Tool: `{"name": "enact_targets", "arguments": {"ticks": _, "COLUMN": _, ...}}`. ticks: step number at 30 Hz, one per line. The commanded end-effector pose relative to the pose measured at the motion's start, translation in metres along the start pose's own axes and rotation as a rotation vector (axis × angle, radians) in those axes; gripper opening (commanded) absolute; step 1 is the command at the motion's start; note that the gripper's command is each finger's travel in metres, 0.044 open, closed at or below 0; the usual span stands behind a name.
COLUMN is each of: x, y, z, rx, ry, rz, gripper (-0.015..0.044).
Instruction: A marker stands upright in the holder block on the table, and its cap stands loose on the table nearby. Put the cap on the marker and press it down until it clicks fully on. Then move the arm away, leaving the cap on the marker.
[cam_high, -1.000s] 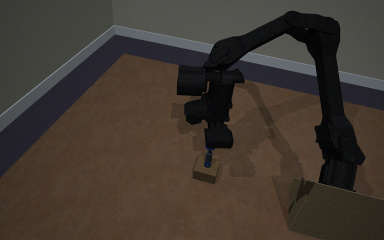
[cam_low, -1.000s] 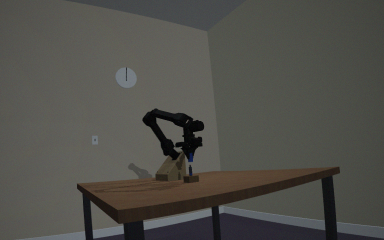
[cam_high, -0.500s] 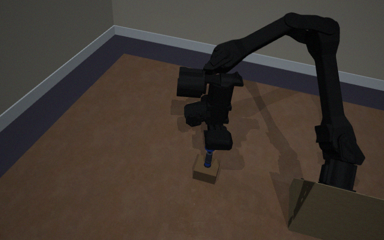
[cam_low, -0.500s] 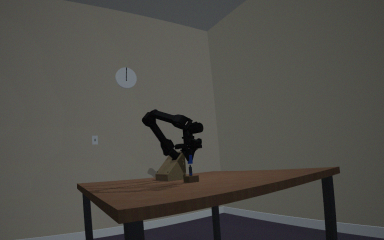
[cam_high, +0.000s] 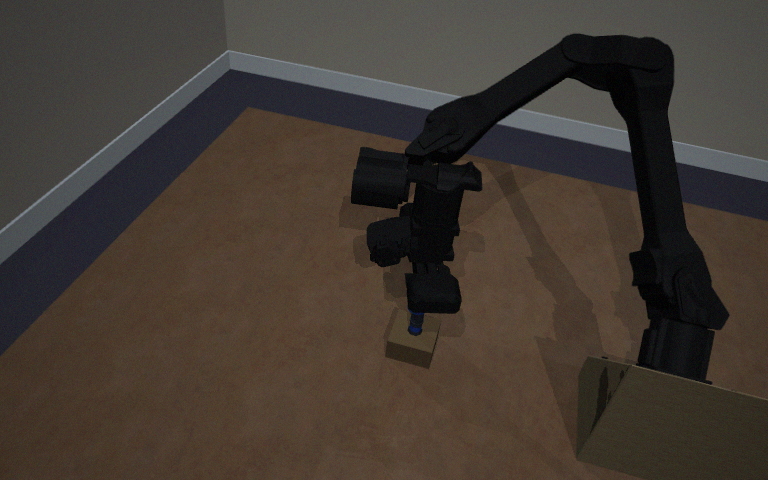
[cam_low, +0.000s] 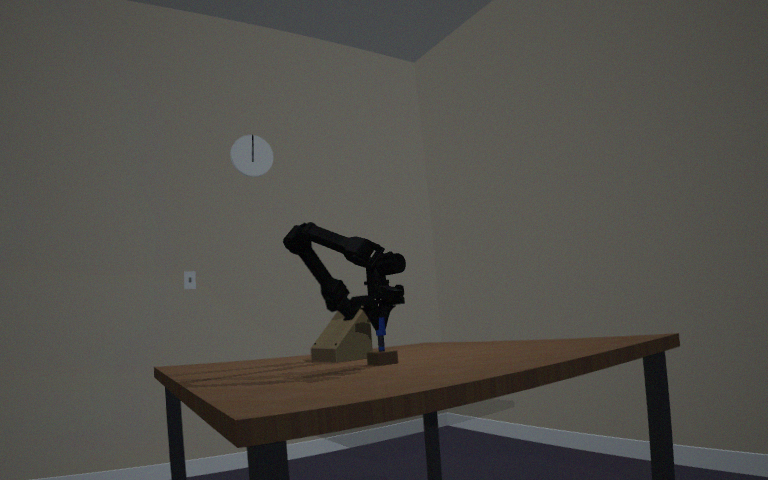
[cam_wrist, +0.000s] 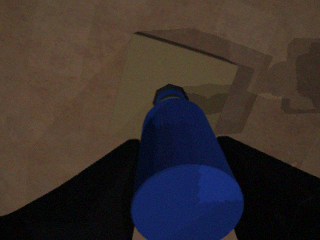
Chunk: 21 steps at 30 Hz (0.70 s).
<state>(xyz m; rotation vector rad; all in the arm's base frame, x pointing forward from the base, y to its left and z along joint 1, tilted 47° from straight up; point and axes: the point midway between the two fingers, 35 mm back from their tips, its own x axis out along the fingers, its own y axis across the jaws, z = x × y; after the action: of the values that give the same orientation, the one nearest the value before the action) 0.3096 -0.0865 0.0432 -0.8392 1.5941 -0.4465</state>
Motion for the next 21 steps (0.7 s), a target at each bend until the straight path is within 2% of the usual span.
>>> {"name": "enact_targets", "arguments": {"ticks": 1, "x": 0.009, "y": 0.001, "z": -0.001, "rx": -0.006, "ry": 0.005, "rz": -0.003, "gripper": 0.0000}}
{"name": "enact_targets", "arguments": {"ticks": 11, "x": 0.025, "y": 0.000, "z": -0.002, "rx": -0.006, "ry": 0.006, "rz": -0.005, "gripper": 0.0000}}
{"name": "enact_targets", "arguments": {"ticks": 21, "x": 0.026, "y": 0.000, "z": -0.002, "rx": -0.006, "ry": 0.006, "rz": -0.005, "gripper": 0.0000}}
